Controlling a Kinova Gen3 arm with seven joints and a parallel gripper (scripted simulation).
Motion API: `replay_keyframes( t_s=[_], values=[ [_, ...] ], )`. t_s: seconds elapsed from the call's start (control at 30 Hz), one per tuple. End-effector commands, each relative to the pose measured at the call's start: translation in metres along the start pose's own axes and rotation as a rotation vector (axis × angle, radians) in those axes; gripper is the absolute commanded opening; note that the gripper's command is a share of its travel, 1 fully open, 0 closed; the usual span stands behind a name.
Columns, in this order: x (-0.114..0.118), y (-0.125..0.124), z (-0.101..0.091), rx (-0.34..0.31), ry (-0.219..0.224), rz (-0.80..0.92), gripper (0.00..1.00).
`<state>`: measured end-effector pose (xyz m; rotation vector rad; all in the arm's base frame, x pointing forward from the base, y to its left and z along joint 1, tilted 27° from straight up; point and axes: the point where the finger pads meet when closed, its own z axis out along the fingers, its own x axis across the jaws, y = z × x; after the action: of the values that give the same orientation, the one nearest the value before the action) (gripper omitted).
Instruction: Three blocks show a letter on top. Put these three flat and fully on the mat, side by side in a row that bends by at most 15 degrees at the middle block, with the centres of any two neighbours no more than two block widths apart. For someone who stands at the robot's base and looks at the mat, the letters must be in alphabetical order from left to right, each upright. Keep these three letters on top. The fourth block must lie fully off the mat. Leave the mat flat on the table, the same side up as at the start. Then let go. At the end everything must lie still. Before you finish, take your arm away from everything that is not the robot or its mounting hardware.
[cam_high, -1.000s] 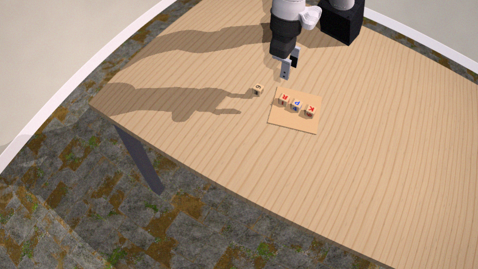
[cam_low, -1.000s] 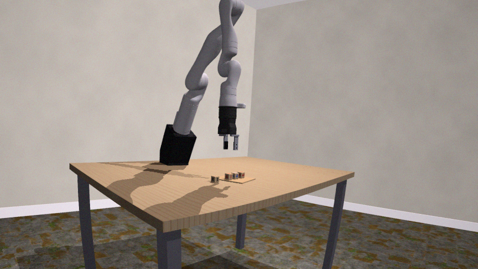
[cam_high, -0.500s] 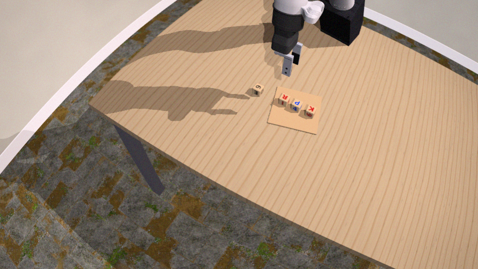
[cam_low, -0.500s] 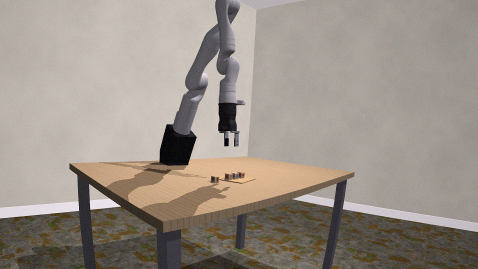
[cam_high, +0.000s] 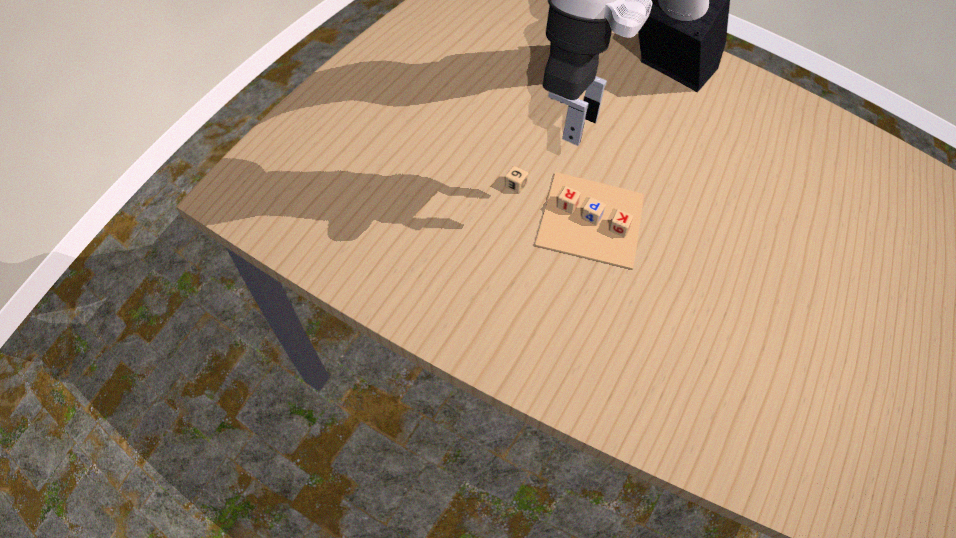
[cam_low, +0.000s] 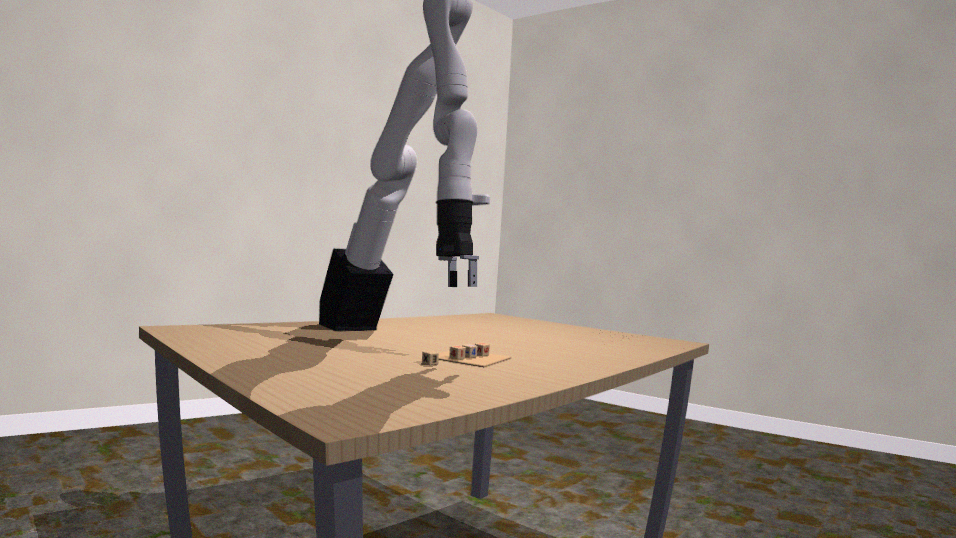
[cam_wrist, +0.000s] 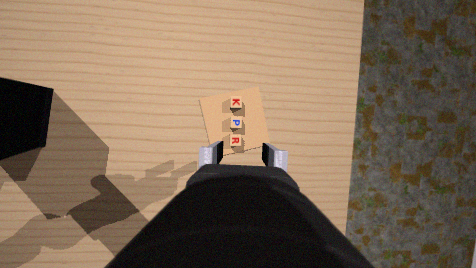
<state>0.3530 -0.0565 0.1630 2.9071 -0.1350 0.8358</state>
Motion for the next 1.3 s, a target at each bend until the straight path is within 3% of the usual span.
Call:
replay_keyframes(
  t_s=[0.0, 1.27],
  values=[
    [0.002, -0.001, -0.005, 0.017, -0.109, -0.021, 1.00],
    [0.007, -0.002, -0.021, 0.020, -0.097, -0.021, 1.00]
  ],
)
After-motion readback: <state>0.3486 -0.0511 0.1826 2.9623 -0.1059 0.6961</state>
